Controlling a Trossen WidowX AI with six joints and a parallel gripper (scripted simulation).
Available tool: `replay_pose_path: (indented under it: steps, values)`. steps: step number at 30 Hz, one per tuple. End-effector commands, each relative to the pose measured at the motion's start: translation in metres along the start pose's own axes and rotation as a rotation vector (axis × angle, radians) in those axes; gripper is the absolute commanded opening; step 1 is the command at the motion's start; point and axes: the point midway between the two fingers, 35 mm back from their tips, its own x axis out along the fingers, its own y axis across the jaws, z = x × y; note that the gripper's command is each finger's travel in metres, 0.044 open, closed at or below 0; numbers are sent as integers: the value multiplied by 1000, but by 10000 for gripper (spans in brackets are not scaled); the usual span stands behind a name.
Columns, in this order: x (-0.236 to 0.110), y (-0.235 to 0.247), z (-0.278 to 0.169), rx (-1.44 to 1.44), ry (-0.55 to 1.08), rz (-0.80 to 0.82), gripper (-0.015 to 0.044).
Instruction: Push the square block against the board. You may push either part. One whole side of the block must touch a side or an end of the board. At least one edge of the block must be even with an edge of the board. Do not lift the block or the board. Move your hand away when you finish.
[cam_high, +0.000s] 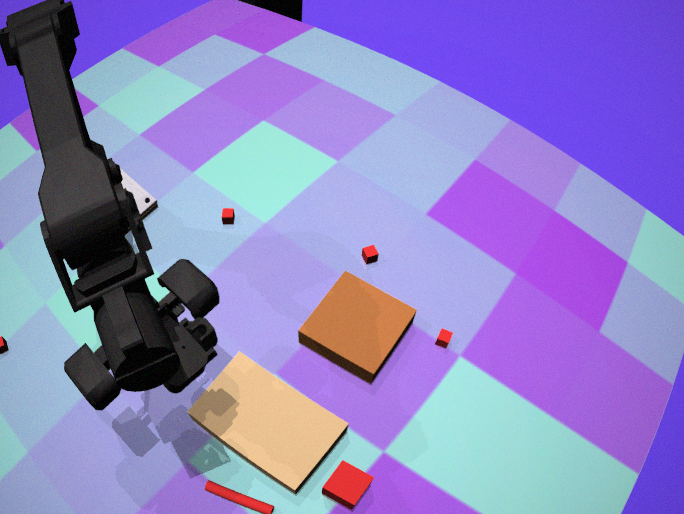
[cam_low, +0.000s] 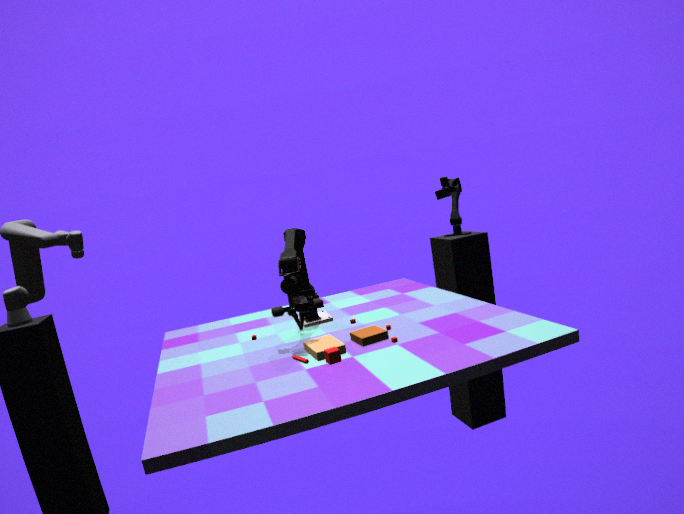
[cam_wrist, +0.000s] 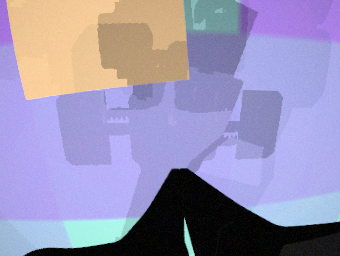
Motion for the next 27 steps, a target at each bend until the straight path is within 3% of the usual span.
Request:
replay_pose_path:
  steps: [1,27]
  values:
    - [-2,2,-2,-7,14,9,0]
    - [-18,125,109,-844,-23,20,0]
